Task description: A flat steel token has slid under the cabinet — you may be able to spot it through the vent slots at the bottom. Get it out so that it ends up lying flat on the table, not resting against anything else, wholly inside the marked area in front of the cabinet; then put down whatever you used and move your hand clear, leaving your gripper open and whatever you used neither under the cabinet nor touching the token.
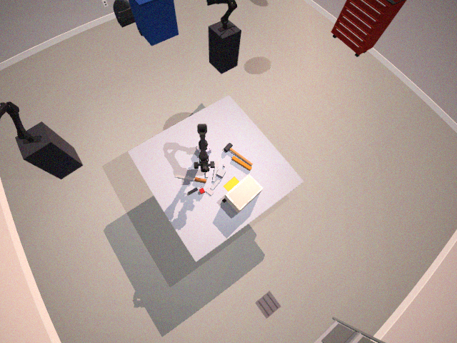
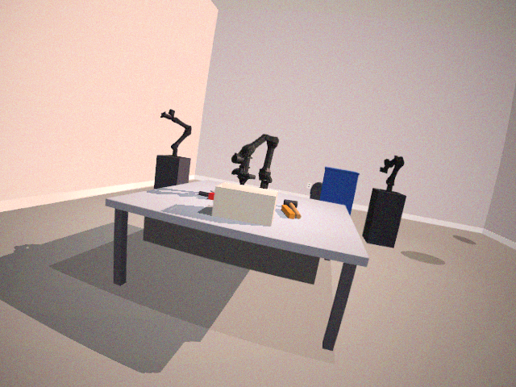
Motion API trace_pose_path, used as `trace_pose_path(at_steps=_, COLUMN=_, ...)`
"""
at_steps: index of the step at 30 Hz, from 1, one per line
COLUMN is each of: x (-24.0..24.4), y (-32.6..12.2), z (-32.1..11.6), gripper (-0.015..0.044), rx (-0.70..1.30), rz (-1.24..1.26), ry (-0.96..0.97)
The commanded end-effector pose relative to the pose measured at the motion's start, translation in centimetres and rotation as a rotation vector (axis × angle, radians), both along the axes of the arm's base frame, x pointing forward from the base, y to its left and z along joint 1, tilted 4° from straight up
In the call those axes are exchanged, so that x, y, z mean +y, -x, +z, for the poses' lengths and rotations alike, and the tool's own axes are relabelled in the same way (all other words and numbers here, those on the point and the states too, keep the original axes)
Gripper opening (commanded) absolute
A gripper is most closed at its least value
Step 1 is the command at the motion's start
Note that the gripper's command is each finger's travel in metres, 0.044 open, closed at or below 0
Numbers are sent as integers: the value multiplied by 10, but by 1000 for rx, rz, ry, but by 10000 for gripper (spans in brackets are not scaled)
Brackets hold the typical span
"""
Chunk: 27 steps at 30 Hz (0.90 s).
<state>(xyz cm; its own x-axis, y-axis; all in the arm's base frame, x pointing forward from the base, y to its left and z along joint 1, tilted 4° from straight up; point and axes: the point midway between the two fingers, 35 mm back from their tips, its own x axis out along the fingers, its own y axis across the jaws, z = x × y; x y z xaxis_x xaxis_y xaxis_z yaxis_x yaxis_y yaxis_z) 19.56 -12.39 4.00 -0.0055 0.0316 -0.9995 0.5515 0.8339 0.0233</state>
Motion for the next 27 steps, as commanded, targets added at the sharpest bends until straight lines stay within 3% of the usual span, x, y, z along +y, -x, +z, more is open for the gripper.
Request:
trace_pose_path(at_steps=1, x=1, y=1, z=-2, gripper=0, rx=7, rz=0, ry=-5)
trace_pose_path(at_steps=11, x=0, y=0, z=-1, gripper=0, rx=1, rz=0, ry=0)
trace_pose_path(at_steps=21, x=-13, y=-10, z=2, gripper=263, rx=12, rz=-293, ry=1)
trace_pose_path(at_steps=27, x=-22, y=-17, z=4, gripper=270, rx=19, rz=-500, ry=2)
